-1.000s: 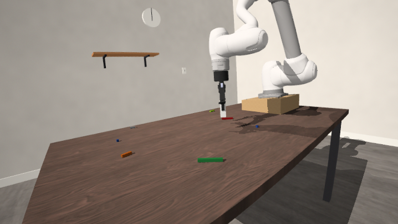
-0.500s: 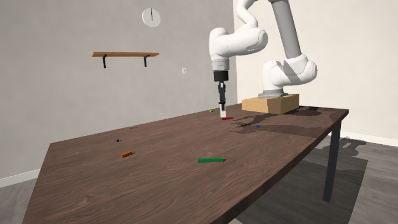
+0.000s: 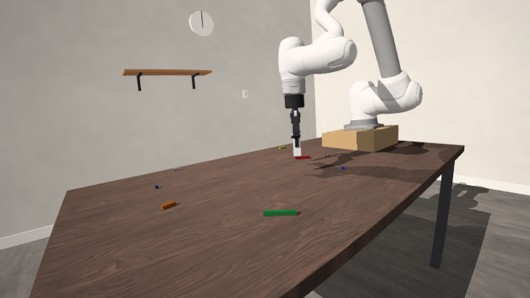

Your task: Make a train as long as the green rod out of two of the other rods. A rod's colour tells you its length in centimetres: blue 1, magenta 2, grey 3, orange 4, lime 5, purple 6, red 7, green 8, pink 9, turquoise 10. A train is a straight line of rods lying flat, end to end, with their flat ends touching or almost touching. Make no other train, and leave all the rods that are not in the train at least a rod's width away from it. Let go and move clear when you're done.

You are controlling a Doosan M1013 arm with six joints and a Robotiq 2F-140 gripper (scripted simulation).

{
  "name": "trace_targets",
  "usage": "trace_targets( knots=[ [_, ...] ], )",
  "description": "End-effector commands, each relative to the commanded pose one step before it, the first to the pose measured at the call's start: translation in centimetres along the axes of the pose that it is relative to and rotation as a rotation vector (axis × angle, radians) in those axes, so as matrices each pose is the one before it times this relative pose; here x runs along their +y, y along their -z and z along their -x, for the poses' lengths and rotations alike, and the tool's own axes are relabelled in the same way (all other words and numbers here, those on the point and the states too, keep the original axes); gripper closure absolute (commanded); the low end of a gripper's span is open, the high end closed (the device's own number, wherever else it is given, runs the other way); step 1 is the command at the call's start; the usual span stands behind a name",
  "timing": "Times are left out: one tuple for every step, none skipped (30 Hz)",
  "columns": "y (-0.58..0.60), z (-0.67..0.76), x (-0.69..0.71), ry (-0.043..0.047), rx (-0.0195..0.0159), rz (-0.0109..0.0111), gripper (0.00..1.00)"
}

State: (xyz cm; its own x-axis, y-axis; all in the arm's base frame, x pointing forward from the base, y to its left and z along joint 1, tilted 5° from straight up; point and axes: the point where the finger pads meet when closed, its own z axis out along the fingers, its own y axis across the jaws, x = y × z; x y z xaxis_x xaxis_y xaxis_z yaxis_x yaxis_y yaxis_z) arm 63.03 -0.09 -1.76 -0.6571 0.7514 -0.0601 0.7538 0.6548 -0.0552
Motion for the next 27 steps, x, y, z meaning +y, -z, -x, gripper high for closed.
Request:
trace_targets(
  knots=[
    [0.012,-0.003,0.004,0.00003,0.00005,0.00020,0.00],
    [0.000,0.000,0.000,0.00000,0.00000,0.00000,0.00],
    [0.000,0.000,0.000,0.00000,0.00000,0.00000,0.00],
    [0.000,0.000,0.000,0.00000,0.00000,0.00000,0.00],
    [0.000,0.000,0.000,0.00000,0.00000,0.00000,0.00],
    [0.000,0.000,0.000,0.00000,0.00000,0.00000,0.00],
    [0.000,0.000,0.000,0.00000,0.00000,0.00000,0.00],
    [0.000,0.000,0.000,0.00000,0.00000,0.00000,0.00],
    [0.000,0.000,0.000,0.00000,0.00000,0.00000,0.00],
    [0.000,0.000,0.000,0.00000,0.00000,0.00000,0.00],
    [0.000,0.000,0.000,0.00000,0.00000,0.00000,0.00],
    [0.000,0.000,0.000,0.00000,0.00000,0.00000,0.00],
    [0.000,0.000,0.000,0.00000,0.00000,0.00000,0.00],
    [0.000,0.000,0.000,0.00000,0.00000,0.00000,0.00],
    [0.000,0.000,0.000,0.00000,0.00000,0.00000,0.00],
    [0.000,0.000,0.000,0.00000,0.00000,0.00000,0.00],
    [0.002,0.011,0.008,-0.00042,0.00000,0.00000,0.00],
    [0.010,0.072,0.053,-0.00280,-0.00003,-0.00003,0.00],
    [0.027,0.184,0.138,-0.00720,-0.00009,-0.00007,0.00],
    [0.000,0.000,0.000,0.00000,0.00000,0.00000,0.00],
    [0.000,0.000,0.000,0.00000,0.00000,0.00000,0.00],
    [0.049,0.338,0.255,-0.01326,-0.00016,-0.00013,0.00],
    [0.075,0.519,0.401,-0.02062,-0.00024,-0.00019,0.00],
    [0.103,0.717,0.571,-0.02896,-0.00034,-0.00025,0.00],
    [0.132,0.918,0.765,-0.03798,-0.00044,-0.00031,0.00],
    [0.160,1.107,0.980,-0.04739,-0.00053,-0.00036,0.00],
    [0.172,1.178,1.123,-0.05270,-0.00058,-0.00035,0.00]
  ],
)
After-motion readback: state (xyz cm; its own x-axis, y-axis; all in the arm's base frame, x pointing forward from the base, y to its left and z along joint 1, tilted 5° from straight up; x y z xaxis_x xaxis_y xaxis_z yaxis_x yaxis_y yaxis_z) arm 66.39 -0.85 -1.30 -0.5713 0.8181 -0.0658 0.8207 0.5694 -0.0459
